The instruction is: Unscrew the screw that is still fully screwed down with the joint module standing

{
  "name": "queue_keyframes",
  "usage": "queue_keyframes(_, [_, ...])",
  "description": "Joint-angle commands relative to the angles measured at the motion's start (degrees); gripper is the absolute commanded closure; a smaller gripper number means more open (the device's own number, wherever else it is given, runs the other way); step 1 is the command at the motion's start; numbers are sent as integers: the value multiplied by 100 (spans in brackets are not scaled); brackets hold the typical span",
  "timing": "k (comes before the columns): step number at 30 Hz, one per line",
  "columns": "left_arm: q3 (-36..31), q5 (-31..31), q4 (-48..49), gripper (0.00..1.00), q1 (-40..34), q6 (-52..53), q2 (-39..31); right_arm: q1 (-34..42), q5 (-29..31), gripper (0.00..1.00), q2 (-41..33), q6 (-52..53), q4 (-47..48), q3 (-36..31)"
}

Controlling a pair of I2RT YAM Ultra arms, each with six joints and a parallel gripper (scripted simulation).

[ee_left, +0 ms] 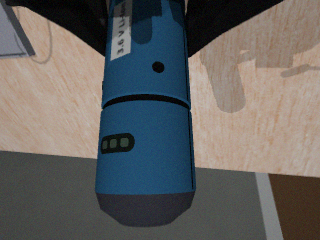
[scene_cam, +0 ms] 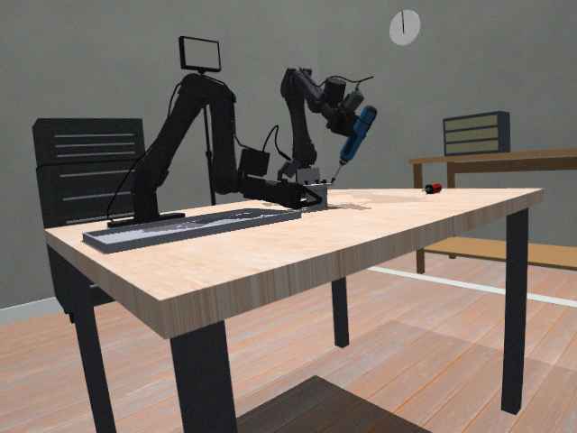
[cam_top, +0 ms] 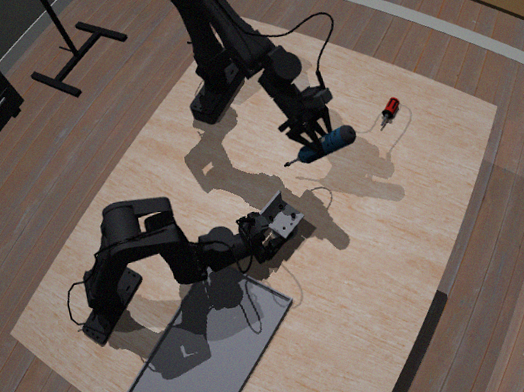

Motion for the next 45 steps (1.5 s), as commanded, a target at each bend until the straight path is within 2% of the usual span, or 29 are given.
queue_keyframes(1, [363, 2, 136, 58, 129, -133, -127, 12, 27, 41, -28, 23, -56, 37])
queue_keyframes(10, [647, -15, -594, 58, 497, -458, 233, 12, 27, 41, -28, 23, -56, 37])
queue_keyframes(17, [706, 4, -617, 58, 577, -531, 46, 12, 27, 41, -28, 23, -56, 37])
queue_keyframes(20, [792, -22, -944, 58, 698, -645, 328, 12, 27, 41, -28, 23, -56, 37])
queue_keyframes(28, [1050, -19, -1480, 58, 1026, -927, 521, 12, 27, 41, -28, 23, -56, 37])
queue_keyframes(29, [1055, -18, -1489, 58, 1025, -928, 322, 12, 27, 41, -28, 23, -56, 37])
queue_keyframes(34, [1077, -3, -1434, 58, 1065, -966, 315, 12, 27, 41, -28, 23, -56, 37])
queue_keyframes(37, [1162, -28, -1763, 58, 1185, -1080, 594, 12, 27, 41, -28, 23, -56, 37])
queue_keyframes(41, [1283, -37, -2029, 58, 1345, -1226, 547, 12, 27, 41, -28, 23, -56, 37])
queue_keyframes(45, [1416, -27, -2298, 58, 1514, -1362, 788, 12, 27, 41, -28, 23, -56, 37])
